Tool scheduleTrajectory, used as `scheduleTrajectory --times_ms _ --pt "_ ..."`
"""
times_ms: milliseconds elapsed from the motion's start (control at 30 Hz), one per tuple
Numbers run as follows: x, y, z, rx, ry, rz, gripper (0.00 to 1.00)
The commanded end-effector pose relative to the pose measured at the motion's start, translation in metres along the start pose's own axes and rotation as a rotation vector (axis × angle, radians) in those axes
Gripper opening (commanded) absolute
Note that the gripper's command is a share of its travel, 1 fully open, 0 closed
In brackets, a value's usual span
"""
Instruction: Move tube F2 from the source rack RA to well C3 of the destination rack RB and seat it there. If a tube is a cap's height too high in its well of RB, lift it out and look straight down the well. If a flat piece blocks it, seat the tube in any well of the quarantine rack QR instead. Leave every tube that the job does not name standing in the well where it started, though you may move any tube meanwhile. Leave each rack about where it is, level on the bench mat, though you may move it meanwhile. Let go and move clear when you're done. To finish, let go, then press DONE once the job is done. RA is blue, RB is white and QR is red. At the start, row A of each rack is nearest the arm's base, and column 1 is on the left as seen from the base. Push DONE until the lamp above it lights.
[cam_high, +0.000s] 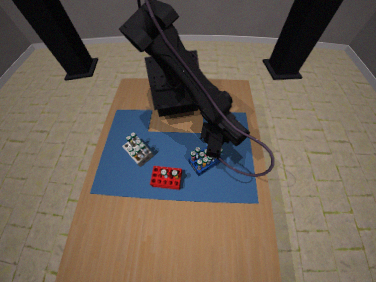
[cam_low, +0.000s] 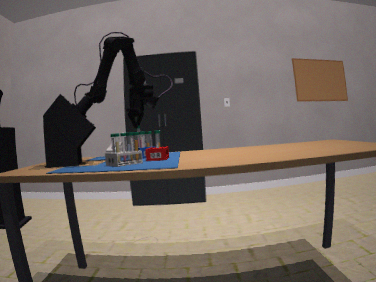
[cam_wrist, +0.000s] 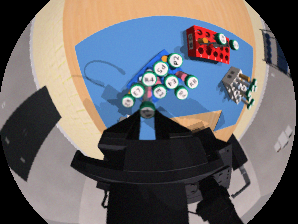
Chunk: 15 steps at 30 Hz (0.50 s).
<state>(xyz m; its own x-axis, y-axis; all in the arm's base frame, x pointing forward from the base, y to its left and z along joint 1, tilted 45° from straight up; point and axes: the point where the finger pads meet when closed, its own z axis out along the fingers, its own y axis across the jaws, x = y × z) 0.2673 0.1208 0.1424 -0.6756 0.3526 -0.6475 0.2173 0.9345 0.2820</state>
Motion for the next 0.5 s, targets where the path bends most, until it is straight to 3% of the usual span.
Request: scheduleTrajectory --times_ms 0,467 --pt "-0.009 0.005 -0.015 -0.018 -0.026 0.011 0.0" --pt "-0.008 0.003 -0.027 -0.018 -0.026 0.011 0.0"
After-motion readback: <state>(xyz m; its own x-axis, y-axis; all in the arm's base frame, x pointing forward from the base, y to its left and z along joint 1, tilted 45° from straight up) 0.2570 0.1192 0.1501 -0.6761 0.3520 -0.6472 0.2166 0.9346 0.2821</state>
